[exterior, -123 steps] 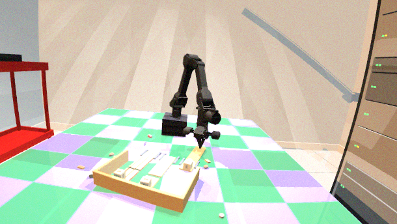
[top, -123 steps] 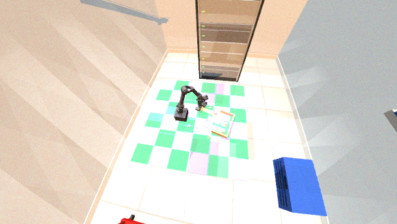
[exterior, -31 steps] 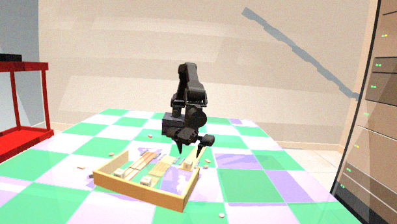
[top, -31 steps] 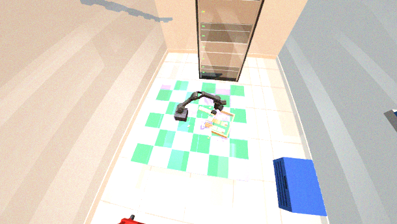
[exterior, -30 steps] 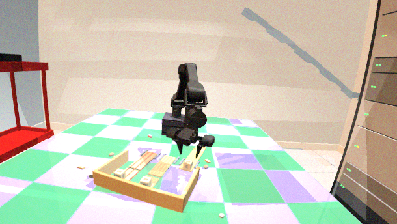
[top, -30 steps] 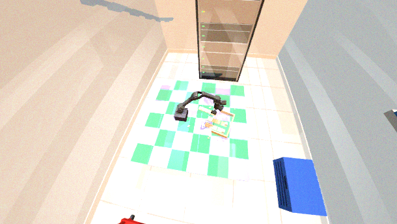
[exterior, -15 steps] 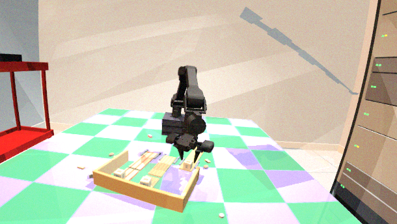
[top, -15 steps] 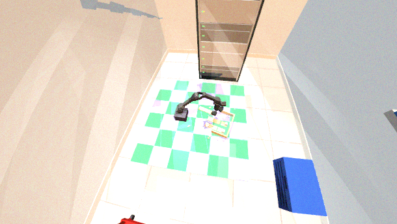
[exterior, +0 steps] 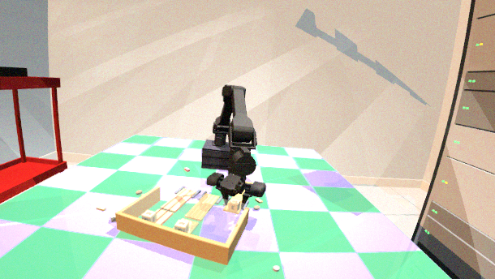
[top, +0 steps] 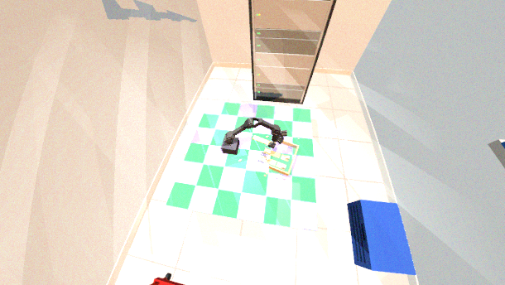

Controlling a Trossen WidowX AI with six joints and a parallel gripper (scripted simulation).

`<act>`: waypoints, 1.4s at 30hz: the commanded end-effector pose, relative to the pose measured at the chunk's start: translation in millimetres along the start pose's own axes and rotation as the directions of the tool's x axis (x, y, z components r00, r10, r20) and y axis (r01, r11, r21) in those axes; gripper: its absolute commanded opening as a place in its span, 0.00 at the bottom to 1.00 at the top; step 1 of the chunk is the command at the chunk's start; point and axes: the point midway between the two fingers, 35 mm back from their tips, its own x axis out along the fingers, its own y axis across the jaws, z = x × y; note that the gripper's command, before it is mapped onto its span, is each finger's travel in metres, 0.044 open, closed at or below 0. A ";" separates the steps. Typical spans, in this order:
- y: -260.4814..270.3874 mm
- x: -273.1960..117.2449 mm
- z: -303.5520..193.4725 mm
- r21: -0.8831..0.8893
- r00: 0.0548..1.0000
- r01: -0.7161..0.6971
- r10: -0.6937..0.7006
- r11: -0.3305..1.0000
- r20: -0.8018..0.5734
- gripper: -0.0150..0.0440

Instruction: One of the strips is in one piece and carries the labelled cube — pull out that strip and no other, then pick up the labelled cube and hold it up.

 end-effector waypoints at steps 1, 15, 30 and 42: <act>0.4 3.6 -0.9 -0.003 1.000 -0.003 0.003 1.000 -0.002 0.68; -0.1 0.9 -0.2 0.000 1.000 0.000 0.000 1.000 -0.001 0.32; -21.9 -30.0 -35.6 -0.002 1.000 0.000 0.000 1.000 -0.004 0.25; -36.0 -40.9 -58.7 -0.003 1.000 0.000 0.000 1.000 -0.006 0.25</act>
